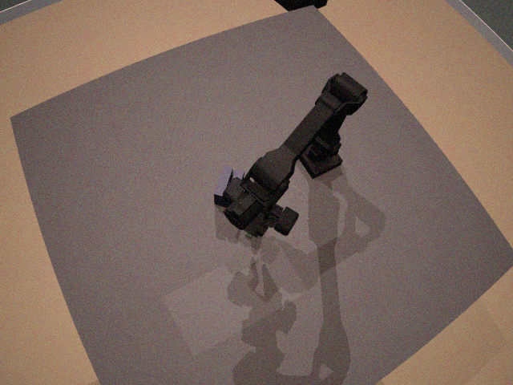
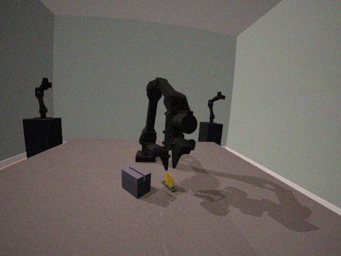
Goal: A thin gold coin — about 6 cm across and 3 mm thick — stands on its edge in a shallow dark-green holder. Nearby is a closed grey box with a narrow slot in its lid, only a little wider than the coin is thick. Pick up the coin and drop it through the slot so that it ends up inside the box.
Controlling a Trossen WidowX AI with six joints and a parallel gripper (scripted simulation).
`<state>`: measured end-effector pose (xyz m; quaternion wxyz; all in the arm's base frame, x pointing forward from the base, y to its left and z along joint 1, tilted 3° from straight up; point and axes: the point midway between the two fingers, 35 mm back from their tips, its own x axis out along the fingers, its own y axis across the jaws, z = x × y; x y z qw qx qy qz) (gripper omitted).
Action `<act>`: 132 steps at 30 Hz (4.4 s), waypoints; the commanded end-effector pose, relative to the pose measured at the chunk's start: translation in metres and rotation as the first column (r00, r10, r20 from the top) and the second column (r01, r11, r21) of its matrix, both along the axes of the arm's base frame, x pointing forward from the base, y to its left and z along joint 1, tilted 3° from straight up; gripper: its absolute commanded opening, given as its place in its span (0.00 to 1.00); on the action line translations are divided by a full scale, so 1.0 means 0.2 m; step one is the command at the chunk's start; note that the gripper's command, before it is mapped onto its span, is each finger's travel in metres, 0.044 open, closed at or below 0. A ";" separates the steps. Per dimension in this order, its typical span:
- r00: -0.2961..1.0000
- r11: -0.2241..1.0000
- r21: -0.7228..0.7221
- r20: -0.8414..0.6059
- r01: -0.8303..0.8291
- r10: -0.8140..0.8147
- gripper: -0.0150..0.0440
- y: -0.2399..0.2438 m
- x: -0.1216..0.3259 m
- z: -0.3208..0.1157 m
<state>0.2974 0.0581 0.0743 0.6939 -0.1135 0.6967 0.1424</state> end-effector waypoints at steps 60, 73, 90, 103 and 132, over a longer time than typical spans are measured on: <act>1.000 1.000 0.004 -0.010 -0.004 0.004 0.25 0.01 -0.02 -0.32; 1.000 1.000 0.004 -0.010 -0.004 0.004 0.25 0.01 0.01 -0.17; 1.000 1.000 0.004 -0.010 -0.004 0.004 0.25 0.00 0.01 0.05; 0.999 0.999 0.005 -0.008 -0.048 0.048 0.25 -0.02 0.00 0.15; 0.963 0.963 0.003 0.002 -0.269 0.269 0.25 -0.24 0.02 0.14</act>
